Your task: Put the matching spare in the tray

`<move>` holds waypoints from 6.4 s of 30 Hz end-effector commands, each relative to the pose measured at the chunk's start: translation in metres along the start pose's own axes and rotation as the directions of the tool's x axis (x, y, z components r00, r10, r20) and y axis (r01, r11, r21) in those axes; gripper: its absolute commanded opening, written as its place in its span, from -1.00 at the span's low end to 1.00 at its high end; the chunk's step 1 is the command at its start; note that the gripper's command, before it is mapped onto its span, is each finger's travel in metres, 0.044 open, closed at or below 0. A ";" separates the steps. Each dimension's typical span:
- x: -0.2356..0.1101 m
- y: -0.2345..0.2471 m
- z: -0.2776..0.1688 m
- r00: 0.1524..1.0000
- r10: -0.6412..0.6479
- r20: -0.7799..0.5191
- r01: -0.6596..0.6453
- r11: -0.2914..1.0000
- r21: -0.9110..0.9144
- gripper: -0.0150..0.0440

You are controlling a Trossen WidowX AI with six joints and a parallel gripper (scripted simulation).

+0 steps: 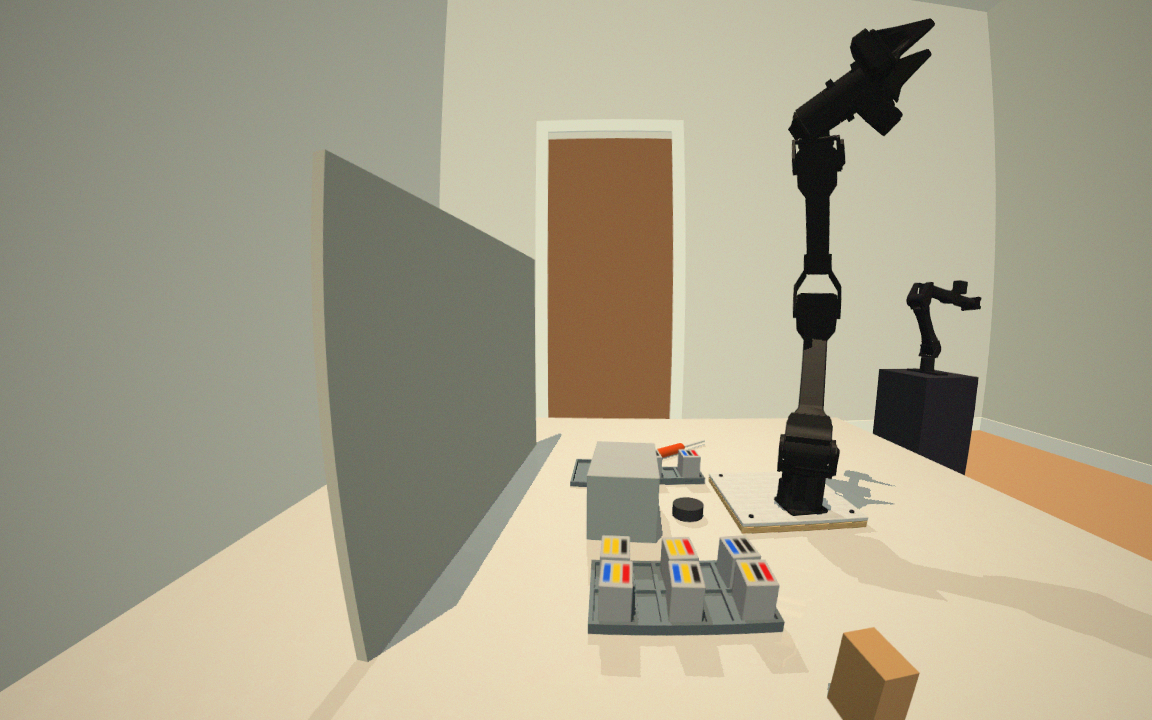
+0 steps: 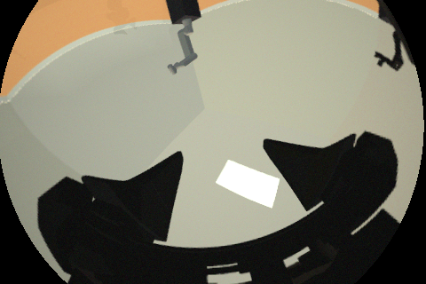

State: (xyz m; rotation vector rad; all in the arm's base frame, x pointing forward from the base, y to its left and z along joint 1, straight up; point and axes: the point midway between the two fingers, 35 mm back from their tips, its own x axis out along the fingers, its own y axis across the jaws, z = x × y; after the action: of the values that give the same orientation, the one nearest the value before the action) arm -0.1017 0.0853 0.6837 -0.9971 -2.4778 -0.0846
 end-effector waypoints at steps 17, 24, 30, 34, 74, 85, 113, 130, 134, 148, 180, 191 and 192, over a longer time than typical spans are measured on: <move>-0.078 0.265 -0.013 0.677 0.725 -0.124 -0.352 0.468 0.811 1.00; -0.137 0.319 -0.005 0.478 0.872 -0.108 -0.273 0.265 0.925 1.00; -0.201 0.361 0.003 0.256 0.964 -0.065 -0.088 0.090 0.992 1.00; -0.246 0.379 0.011 0.109 0.994 -0.021 0.058 0.015 0.998 1.00; -0.609 0.279 0.242 -0.466 0.128 0.875 0.532 0.831 0.162 1.00; -0.609 0.279 0.242 -0.466 0.128 0.875 0.532 0.831 0.162 1.00; -0.457 0.392 0.314 -0.452 0.138 0.881 0.695 -0.564 0.445 0.82; -0.477 0.395 0.350 -0.452 0.138 0.881 0.695 -0.564 0.445 0.53; -0.480 0.397 0.355 -0.452 0.138 0.881 0.695 -0.564 0.445 0.53; -0.491 0.401 0.375 -0.452 0.138 0.881 0.695 -0.564 0.446 0.53; -0.511 0.403 0.415 -0.452 0.138 0.881 0.695 -0.564 0.445 0.53; -0.511 0.403 0.414 -0.453 0.140 0.881 0.696 -0.561 0.447 0.08; -0.511 0.403 0.414 -0.453 0.140 0.881 0.696 -0.561 0.447 0.06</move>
State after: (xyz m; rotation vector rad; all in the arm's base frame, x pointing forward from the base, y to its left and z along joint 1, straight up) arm 0.3242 0.1473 0.0438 -1.1146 1.2406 1.0956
